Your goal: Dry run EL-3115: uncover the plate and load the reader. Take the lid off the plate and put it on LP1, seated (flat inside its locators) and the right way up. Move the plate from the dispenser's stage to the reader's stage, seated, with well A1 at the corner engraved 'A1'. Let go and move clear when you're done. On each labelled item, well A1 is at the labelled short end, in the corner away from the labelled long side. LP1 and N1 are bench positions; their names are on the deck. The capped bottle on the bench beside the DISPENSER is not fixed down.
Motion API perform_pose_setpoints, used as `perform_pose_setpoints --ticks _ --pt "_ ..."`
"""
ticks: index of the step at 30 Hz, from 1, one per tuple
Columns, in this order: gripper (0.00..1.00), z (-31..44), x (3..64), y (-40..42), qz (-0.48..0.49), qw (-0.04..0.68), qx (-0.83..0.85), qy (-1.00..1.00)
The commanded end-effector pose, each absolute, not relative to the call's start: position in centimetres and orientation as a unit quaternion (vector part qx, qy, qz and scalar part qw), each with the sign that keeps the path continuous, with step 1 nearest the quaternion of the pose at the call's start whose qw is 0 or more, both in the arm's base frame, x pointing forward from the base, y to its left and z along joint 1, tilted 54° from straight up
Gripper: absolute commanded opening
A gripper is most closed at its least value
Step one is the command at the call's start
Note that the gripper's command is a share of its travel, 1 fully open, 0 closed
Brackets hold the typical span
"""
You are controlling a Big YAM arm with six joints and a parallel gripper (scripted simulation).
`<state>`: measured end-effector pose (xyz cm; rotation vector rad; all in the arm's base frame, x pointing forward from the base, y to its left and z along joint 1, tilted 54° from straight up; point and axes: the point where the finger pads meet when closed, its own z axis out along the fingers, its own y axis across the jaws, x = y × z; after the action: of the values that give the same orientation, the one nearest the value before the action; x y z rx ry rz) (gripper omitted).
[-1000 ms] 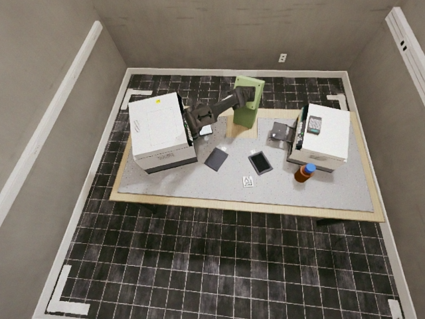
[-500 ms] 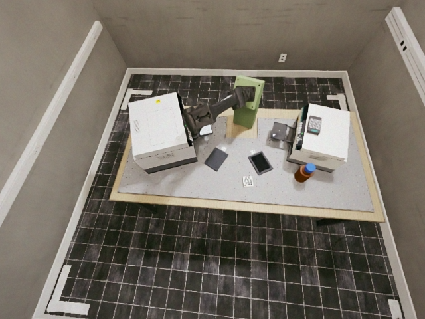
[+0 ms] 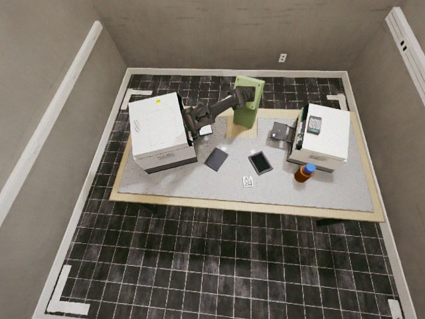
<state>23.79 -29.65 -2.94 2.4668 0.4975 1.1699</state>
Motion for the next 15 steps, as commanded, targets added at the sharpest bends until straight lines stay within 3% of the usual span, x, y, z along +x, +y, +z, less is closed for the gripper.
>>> perform_pose_setpoints --ticks 1,15 --pt "1.0 -3.17 24.02 -28.44 0.416 0.177 0.874 0.179" --pt "1.0 -3.9 24.08 -28.17 0.414 0.168 0.877 0.175"
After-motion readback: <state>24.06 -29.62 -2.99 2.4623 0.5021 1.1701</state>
